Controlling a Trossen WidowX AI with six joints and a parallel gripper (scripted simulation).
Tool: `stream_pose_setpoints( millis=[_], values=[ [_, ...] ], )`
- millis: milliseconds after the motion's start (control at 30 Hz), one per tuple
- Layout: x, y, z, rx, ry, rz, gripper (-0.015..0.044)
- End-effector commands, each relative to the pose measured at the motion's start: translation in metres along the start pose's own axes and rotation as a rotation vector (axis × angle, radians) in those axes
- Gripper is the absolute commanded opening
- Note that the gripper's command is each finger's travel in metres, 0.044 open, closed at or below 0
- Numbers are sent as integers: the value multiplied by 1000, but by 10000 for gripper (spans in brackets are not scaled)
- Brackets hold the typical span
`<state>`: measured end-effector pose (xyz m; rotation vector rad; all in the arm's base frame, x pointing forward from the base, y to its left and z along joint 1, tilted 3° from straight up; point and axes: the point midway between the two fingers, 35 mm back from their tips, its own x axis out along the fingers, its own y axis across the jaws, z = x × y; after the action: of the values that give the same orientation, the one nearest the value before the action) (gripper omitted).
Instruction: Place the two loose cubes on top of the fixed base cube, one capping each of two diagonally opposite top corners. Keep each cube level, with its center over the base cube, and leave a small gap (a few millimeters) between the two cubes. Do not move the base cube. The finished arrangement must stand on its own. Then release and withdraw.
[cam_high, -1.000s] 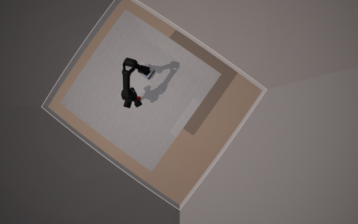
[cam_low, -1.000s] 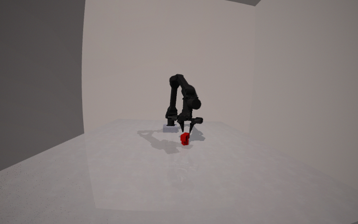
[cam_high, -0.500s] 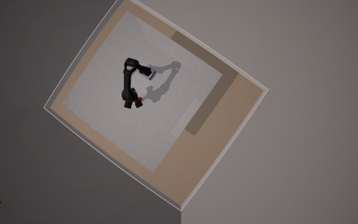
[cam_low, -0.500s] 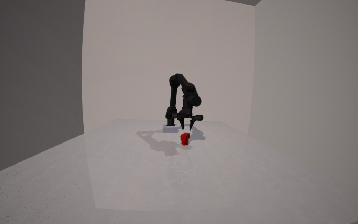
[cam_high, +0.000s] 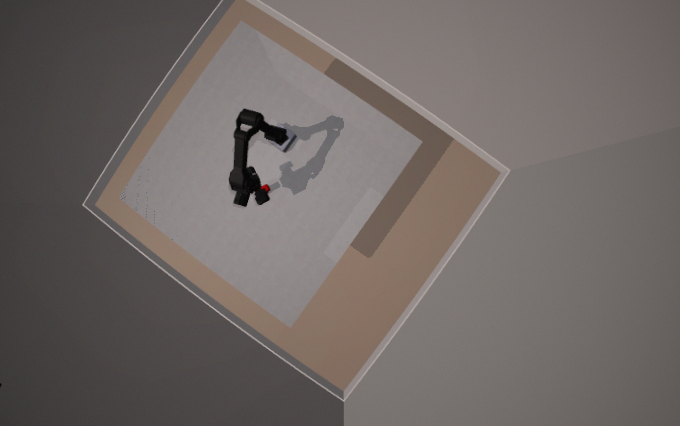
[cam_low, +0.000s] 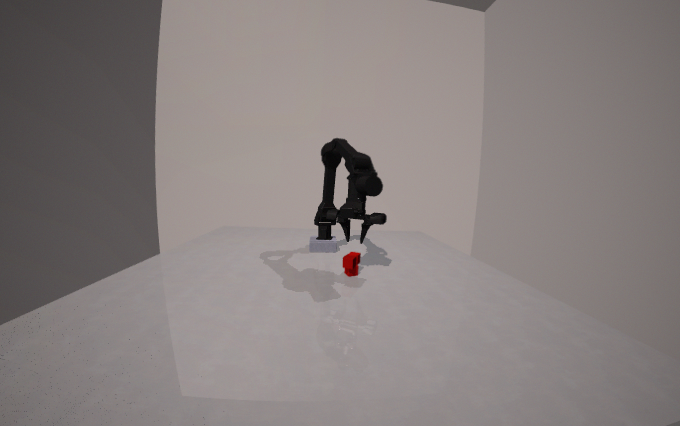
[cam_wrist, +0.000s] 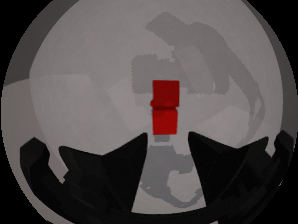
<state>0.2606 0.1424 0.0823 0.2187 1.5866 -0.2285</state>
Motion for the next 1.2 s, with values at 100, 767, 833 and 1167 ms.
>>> stream_pose_setpoints(
  millis=[100, 767, 833, 1167],
  values=[
    [-12, 1, 1, -1, -7, 7, 205],
    [-23, 0, 0, 0, -3, 3, 400],
    [-21, 7, -5, 1, 1, 1, 400],
    [-24, 81, -79, 0, 8, 8, 400]
  ],
)
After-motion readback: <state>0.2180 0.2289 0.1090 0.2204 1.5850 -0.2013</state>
